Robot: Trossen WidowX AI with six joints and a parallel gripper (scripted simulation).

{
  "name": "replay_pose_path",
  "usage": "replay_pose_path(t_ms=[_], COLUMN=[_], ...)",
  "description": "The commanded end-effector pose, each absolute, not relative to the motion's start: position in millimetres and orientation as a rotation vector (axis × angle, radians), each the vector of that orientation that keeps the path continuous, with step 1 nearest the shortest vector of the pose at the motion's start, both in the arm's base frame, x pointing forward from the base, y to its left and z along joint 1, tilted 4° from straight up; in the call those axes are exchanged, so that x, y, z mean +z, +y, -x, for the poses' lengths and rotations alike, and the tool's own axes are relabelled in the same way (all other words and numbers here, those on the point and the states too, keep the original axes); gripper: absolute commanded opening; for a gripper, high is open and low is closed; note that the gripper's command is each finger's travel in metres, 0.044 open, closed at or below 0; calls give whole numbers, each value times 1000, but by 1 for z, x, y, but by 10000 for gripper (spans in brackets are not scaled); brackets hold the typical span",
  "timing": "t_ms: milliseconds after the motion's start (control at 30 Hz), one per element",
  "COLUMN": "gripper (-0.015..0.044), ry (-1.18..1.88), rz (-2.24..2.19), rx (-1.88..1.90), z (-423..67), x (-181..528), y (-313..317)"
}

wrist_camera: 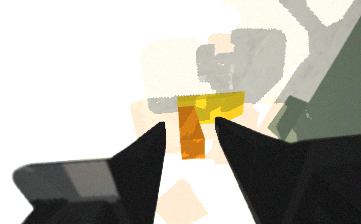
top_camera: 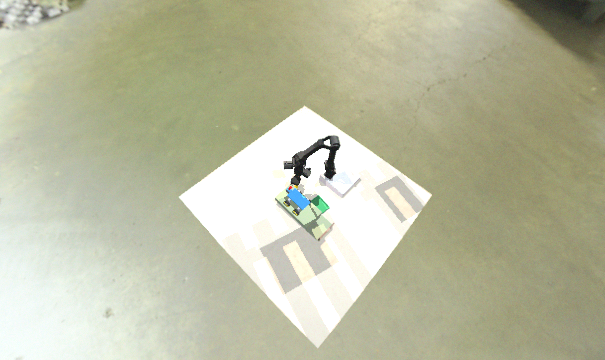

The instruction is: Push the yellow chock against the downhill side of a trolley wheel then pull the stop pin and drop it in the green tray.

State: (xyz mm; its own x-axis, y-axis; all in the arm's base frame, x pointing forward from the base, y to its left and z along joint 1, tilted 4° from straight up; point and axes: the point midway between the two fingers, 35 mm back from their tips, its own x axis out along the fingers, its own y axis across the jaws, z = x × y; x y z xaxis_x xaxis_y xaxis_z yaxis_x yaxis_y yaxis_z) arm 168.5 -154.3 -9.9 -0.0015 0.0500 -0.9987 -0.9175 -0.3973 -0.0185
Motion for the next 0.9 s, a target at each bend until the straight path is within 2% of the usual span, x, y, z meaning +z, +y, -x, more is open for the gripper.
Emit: replay_pose_path(t_ms=[0,100,267,533,867], gripper=[190,190,59,0,0], ry=[951,951,943,944,951], rz=[1460,1460,1466,1465,1460], rx=[1522,1522,1521,1521,1522], z=[-167,-167,-168,-168,-165], x=[-17,-18,-15,-14,20], y=[-154,-154,-154,-154,-151])
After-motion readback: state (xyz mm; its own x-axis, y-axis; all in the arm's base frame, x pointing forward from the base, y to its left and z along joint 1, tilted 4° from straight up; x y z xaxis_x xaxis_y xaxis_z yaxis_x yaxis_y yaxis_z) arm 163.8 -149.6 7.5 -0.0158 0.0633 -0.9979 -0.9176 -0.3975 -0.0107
